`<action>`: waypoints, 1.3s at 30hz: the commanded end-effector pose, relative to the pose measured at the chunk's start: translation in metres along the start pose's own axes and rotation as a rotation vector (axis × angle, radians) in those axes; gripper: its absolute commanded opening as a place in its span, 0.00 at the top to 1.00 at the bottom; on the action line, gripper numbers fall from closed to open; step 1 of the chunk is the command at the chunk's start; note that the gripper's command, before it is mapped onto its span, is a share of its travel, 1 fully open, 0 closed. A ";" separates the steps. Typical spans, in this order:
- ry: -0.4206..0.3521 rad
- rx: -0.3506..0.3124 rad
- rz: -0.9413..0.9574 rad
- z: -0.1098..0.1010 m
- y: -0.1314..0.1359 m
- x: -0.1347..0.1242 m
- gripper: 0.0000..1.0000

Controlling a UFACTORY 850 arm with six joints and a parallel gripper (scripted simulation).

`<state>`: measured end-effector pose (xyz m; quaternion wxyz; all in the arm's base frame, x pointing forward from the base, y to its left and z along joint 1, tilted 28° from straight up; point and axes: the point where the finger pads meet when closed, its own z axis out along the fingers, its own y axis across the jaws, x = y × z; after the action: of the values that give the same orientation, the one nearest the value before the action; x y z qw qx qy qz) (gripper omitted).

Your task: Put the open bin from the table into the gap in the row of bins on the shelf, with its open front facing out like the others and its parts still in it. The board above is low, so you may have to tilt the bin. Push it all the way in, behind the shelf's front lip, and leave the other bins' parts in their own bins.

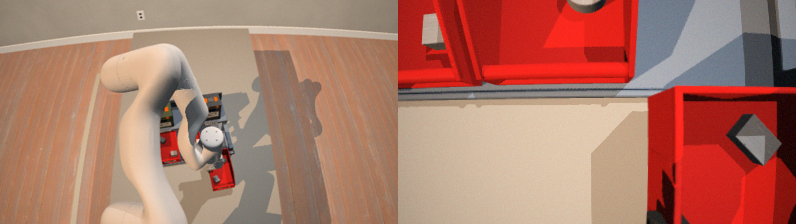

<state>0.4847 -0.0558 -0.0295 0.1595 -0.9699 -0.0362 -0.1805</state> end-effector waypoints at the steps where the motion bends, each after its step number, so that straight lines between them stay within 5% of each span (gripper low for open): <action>1: 0.001 0.000 0.000 0.000 0.000 0.001 1.00; 39: 0.001 0.000 0.000 0.005 0.001 -0.012 1.00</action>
<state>0.4776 -0.0557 -0.0344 0.1595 -0.9698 -0.0364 -0.1809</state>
